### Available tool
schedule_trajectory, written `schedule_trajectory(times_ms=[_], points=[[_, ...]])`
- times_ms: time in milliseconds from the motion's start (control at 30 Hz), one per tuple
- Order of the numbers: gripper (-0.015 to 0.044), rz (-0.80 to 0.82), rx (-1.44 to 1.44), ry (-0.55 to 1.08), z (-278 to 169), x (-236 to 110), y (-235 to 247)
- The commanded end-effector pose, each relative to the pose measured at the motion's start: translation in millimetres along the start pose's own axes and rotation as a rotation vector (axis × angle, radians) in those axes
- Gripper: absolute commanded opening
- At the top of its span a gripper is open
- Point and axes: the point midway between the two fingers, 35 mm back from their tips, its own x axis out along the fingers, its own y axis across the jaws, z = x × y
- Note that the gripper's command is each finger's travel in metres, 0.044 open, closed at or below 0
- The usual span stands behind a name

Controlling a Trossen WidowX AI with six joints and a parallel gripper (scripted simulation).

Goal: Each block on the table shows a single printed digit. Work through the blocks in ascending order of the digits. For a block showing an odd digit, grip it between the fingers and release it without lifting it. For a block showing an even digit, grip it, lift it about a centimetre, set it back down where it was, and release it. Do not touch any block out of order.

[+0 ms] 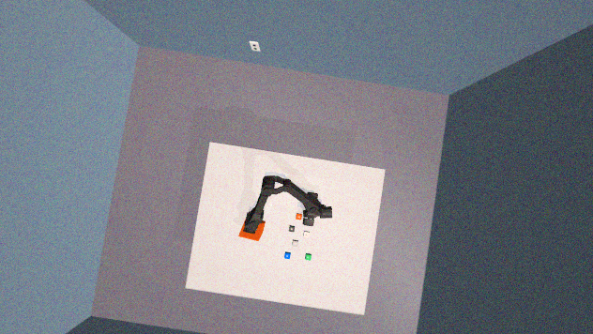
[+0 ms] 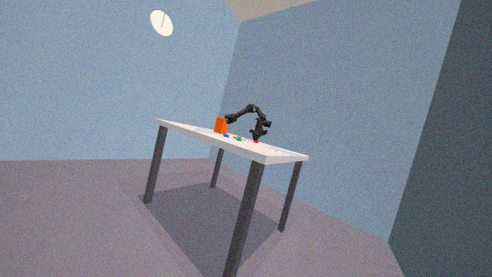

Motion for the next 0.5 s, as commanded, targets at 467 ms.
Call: schedule_trajectory(times_ms=[467], points=[[0.0400,-0.007,0.003,-0.002,1,-24,-1]])
